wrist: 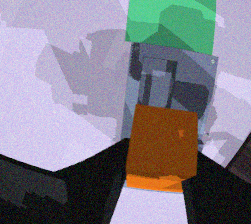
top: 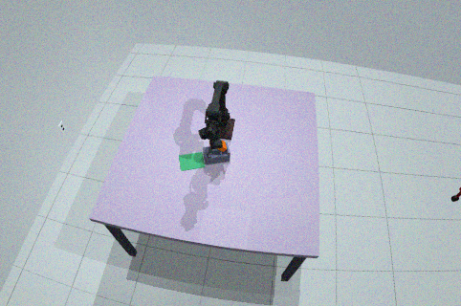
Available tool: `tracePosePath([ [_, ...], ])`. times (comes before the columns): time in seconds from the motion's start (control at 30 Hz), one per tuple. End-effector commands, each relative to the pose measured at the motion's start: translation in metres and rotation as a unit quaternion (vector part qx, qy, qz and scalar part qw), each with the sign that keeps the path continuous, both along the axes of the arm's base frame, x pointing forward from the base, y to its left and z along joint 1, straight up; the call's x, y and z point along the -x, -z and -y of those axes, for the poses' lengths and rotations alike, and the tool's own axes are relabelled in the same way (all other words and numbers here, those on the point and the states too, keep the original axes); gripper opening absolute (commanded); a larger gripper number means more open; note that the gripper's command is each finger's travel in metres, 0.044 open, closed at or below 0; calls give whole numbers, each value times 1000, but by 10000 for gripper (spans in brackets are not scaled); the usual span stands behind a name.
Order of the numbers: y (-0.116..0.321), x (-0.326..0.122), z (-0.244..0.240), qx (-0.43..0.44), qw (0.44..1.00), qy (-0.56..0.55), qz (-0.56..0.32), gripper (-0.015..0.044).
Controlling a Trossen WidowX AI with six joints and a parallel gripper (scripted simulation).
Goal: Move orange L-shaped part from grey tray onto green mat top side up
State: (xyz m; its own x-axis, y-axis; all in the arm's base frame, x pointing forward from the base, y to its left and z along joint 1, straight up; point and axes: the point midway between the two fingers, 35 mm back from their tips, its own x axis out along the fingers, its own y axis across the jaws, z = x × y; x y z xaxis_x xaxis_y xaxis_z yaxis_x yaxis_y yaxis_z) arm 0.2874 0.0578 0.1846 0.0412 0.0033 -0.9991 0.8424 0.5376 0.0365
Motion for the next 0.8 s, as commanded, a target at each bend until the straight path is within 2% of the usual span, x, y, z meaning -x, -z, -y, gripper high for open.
tracePosePath([
  [0.0, -2, 0, -1, -2, 1000, 2, -2, 0],
  [0.27, -4, -4, 8, -2, 1000, 2, -2, 0],
  [0.77, -4, -35, 70, 1, 1000, 2, 0, 0],
])
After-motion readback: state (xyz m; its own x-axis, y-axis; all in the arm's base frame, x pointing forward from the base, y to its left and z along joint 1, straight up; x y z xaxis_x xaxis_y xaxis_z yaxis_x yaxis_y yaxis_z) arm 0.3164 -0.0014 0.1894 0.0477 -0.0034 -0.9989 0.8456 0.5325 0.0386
